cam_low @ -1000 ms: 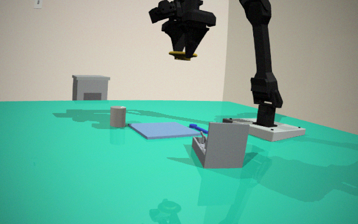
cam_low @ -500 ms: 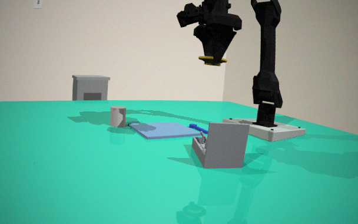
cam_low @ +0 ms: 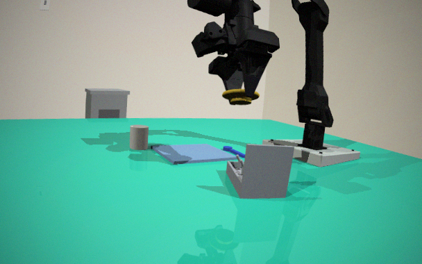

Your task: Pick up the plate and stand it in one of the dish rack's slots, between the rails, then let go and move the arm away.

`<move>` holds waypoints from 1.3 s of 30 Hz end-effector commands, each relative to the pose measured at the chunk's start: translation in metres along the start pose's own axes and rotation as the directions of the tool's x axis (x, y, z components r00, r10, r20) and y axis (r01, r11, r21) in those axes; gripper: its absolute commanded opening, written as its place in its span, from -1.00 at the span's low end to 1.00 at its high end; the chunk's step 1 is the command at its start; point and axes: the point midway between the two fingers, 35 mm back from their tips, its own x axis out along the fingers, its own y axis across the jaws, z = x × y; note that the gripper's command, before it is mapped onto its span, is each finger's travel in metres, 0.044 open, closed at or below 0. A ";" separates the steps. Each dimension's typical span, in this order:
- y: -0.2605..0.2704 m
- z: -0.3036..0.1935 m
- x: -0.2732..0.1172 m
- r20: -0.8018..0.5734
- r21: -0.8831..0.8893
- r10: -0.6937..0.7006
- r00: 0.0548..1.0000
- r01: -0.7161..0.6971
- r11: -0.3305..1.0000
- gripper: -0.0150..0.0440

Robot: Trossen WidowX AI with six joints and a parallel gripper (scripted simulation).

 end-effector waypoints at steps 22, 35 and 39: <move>-0.004 0.027 0.071 0.122 -0.484 0.523 0.844 -0.409 0.774 -0.49; -0.014 0.018 0.080 0.185 -0.734 0.720 0.669 -0.393 0.554 -0.49; -0.018 0.014 0.079 0.202 -0.792 0.763 0.615 -0.356 0.496 -0.49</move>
